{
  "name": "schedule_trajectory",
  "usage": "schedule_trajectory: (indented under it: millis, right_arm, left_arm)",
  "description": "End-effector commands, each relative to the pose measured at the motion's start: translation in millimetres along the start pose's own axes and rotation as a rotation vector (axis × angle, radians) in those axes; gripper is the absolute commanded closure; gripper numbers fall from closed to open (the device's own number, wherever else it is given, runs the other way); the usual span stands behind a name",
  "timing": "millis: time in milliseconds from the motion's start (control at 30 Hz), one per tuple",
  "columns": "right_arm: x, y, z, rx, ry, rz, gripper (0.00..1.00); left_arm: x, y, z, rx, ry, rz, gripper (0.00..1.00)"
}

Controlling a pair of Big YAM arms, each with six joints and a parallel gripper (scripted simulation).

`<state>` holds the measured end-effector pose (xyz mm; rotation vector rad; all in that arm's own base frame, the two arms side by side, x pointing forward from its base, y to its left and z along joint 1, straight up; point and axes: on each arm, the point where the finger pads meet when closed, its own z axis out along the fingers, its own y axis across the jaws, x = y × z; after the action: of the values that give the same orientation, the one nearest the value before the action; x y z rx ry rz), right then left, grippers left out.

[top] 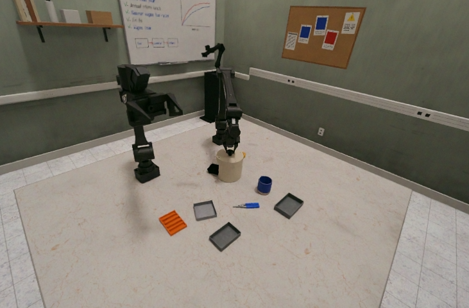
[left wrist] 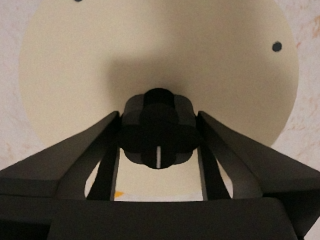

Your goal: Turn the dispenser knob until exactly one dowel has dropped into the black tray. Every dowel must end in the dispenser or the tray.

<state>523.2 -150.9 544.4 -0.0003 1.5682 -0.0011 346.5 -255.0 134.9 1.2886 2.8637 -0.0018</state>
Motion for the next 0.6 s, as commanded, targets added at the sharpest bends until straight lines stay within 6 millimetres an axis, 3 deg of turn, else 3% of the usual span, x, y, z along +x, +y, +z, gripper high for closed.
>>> schedule_trajectory:
  millis: [0,400,500,567]
  right_arm:
    - [-23.7,1.7,3.3,-0.004,-0.038,-0.018,0.00]
    - [-23.7,1.7,3.3,-0.004,-0.038,-0.018,0.00]
    - [-23.7,1.7,3.3,-0.004,-0.038,-0.018,0.00]
    - [-23.7,1.7,3.3,-0.004,-0.038,-0.018,0.00]
  left_arm:
    - [-8.7,7.4,-6.9,-0.001,-0.021,-0.184,1.00]
    - [-8.5,8.1,-6.8,0.002,-0.023,-0.503,1.00]
    - [-8.5,8.0,-6.8,0.001,-0.023,-0.441,1.00]
    - [-8.2,8.8,-6.8,0.003,-0.024,-0.584,1.00]
